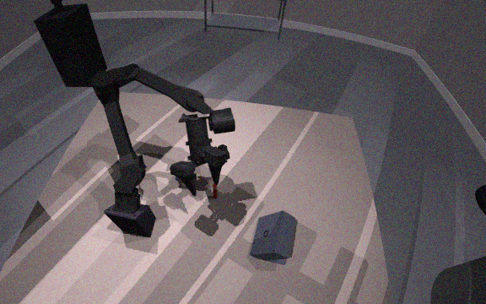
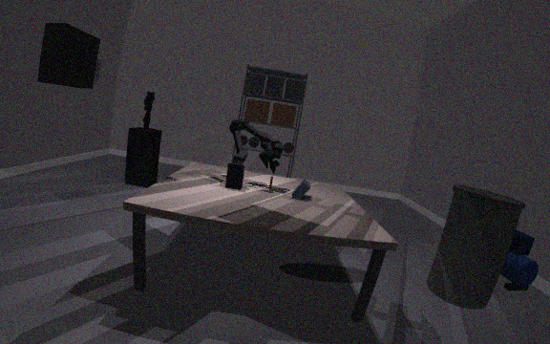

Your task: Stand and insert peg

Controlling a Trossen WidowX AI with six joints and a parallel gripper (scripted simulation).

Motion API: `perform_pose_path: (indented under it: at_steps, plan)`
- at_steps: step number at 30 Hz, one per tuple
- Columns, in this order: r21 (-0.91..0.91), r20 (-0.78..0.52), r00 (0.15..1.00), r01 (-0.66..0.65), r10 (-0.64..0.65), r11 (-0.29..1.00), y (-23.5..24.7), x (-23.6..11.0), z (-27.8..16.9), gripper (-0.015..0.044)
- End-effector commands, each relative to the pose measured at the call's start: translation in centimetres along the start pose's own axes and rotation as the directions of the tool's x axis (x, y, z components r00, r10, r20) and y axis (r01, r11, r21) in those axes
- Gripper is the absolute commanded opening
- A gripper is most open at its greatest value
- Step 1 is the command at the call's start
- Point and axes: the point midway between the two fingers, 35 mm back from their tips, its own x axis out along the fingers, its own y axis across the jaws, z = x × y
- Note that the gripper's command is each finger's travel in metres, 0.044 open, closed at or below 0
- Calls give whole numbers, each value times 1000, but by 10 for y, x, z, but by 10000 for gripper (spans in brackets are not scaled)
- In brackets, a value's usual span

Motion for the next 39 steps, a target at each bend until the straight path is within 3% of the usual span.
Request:
perform_pose_path:
  at_steps: [1, 9, 17, 21, 39]
  plan:
    - [-8, -133, 990, -43, 42, 999, 5, 2, -2, 440]
    - [32, -344, 924, -167, 168, 985, 14, 2, -3, 440]
    - [139, -477, 803, -332, 357, 933, 26, -6, 7, 440]
    - [183, -497, 757, -386, 424, 904, 30, -10, 13, 440]
    - [234, -497, 757, -355, 425, 905, 38, 5, 4, 440]
